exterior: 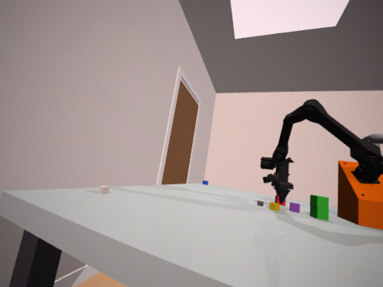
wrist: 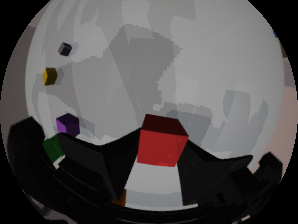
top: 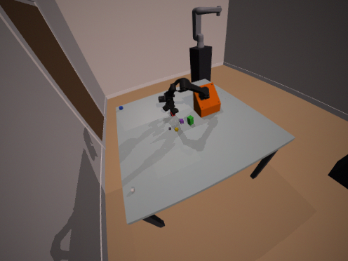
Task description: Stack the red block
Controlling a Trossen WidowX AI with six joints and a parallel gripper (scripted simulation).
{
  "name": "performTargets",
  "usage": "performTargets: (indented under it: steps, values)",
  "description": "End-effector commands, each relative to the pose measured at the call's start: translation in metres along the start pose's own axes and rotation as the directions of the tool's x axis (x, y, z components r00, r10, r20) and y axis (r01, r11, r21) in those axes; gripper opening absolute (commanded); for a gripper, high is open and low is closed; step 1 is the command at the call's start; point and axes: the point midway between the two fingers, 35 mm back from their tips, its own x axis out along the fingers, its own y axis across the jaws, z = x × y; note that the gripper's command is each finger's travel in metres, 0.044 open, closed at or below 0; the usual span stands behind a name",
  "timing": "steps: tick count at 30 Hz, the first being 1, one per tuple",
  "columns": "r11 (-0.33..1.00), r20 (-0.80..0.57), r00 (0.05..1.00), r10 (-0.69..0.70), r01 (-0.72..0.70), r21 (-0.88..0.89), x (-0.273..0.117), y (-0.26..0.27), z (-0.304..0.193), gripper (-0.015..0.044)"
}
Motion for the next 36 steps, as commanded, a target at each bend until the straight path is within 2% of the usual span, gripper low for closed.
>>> performTargets:
  steps: [1,2,21,28,36]
  values:
    - [1.000,0.002,1.000,-0.001,0.001,-0.002,-0.008,0.000,0.001,0.0026]
    - [1.000,0.002,1.000,-0.001,0.001,-0.002,-0.012,0.000,0.001,0.0000]
    - [1.000,0.002,1.000,-0.006,0.006,-0.002,-0.117,-0.001,0.001,0.0000]
    - [1.000,0.002,1.000,-0.006,0.006,-0.002,-0.118,-0.001,0.001,0.0000]
    - [1.000,0.002,1.000,-0.014,0.014,0.001,-0.123,0.033,0.002,0.0000]
